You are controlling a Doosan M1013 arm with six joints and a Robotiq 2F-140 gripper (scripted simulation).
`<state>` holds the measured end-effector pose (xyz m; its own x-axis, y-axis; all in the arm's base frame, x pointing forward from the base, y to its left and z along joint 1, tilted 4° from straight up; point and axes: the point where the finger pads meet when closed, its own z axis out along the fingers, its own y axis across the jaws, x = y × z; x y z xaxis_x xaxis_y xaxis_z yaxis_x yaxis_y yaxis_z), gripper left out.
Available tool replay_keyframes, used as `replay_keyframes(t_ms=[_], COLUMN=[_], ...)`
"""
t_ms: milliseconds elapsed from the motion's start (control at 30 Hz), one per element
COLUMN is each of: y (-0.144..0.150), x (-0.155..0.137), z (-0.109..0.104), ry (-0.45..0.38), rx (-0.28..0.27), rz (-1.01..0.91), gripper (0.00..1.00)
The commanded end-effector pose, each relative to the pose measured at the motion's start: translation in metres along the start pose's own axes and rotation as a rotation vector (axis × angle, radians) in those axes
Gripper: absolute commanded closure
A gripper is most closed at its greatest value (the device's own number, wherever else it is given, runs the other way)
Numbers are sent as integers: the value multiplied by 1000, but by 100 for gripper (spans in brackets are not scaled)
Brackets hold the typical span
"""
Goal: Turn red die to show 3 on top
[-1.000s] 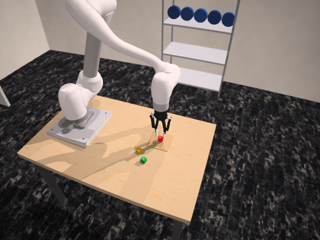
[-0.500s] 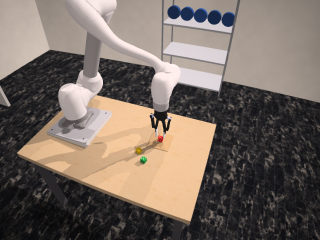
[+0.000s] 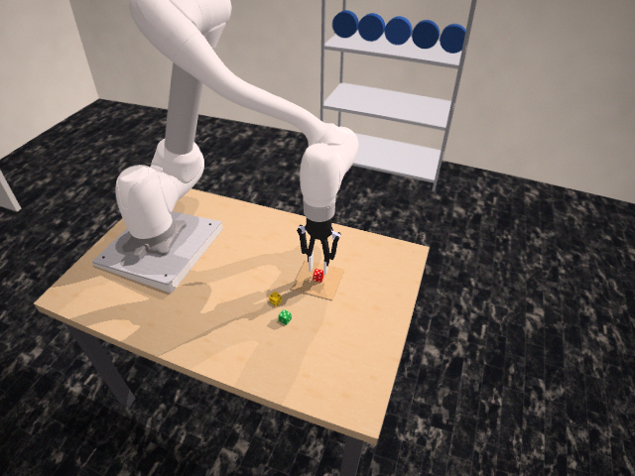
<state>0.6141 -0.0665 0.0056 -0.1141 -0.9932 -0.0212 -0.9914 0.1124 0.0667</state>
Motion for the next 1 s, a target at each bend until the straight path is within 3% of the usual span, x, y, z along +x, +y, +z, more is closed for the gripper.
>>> replay_keyframes(t_ms=[0, 733, 967], y=[2, 2, 2], x=[-2, -2, -2], z=[1, -3, -22], ry=[-3, -3, -3], rx=[-1, -1, -1], rz=[-3, -3, -3], gripper=[72, 72, 72])
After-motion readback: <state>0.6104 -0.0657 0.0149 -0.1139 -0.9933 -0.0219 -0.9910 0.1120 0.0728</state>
